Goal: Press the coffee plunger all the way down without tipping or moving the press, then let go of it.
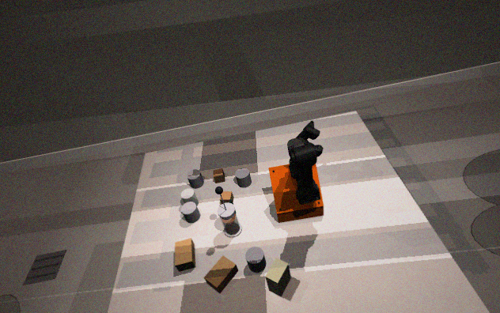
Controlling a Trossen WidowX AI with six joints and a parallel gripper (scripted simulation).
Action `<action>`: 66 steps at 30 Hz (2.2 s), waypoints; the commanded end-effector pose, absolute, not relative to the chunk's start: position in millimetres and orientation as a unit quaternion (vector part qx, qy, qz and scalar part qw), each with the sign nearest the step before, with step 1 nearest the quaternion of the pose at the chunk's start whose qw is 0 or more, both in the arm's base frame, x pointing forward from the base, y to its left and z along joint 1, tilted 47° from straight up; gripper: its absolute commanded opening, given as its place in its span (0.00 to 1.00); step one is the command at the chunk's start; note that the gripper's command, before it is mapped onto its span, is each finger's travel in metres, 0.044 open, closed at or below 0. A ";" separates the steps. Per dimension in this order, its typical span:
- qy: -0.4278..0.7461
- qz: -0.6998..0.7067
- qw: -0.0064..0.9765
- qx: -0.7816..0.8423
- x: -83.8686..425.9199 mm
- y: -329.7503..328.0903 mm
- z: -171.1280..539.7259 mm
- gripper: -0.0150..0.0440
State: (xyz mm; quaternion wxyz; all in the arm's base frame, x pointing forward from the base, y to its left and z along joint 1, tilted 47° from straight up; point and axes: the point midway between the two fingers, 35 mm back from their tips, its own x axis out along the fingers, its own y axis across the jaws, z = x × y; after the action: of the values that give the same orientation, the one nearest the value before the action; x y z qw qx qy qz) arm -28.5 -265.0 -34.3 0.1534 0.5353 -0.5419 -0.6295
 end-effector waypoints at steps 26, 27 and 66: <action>0.191 -0.319 0.714 0.593 240.7 -265.6 19.6 1.00; 0.207 -0.288 0.733 0.581 248.9 -258.9 28.3 1.00; 0.233 0.187 0.886 0.354 305.2 -86.0 147.6 1.00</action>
State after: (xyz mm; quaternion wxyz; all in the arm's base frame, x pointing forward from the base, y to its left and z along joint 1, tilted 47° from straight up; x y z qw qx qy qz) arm 302.7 -88.8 152.2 0.8880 0.3508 0.2297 0.1889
